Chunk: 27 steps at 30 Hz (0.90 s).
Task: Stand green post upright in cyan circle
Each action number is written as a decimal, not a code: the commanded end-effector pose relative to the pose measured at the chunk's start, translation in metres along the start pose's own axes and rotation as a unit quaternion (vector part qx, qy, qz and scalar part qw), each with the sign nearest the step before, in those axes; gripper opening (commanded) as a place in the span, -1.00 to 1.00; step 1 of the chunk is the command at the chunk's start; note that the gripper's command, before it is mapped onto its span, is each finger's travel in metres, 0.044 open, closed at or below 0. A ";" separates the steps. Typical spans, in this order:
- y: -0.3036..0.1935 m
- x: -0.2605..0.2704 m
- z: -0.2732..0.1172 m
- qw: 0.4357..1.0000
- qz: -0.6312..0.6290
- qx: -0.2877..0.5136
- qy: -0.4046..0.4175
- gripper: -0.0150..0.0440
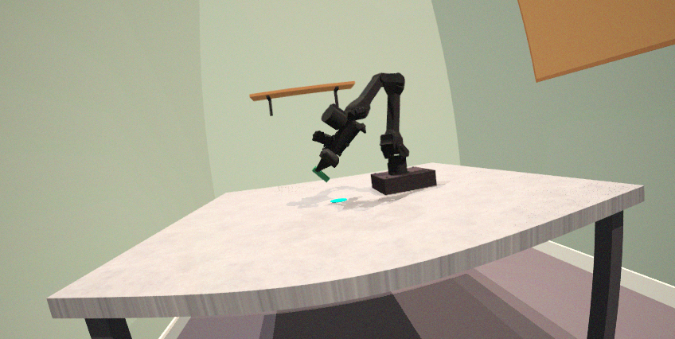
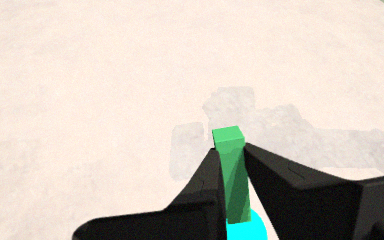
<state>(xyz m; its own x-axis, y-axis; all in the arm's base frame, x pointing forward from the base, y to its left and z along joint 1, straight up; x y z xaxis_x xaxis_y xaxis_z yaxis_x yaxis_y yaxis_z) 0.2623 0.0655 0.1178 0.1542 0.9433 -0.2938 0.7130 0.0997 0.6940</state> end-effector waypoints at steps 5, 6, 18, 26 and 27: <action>-0.001 0.002 -0.003 1.000 -0.001 -0.027 -0.006 -0.42; -0.002 0.002 -0.003 1.000 -0.001 -0.030 -0.007 -0.42; -0.005 0.004 -0.007 0.998 0.003 -0.066 -0.017 -0.42; -0.007 0.005 -0.010 0.996 0.007 -0.090 -0.023 -0.42; -0.008 0.005 -0.010 0.995 0.007 -0.093 -0.024 -0.42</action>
<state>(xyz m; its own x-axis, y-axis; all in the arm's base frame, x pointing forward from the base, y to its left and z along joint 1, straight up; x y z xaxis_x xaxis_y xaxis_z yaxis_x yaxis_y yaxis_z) 0.2523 0.0722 0.1164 0.1955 0.9310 -0.3081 0.5882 0.1401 0.7965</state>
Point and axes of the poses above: the point midway between the two fingers, 35 mm back from their tips, its own z axis out along the fingers, its own x axis across the jaws, y = z × x, the point moved 4 cm from there along -z, back along the fingers, and after that the axes turned 8 degrees about -z, right-handed, at the moved point
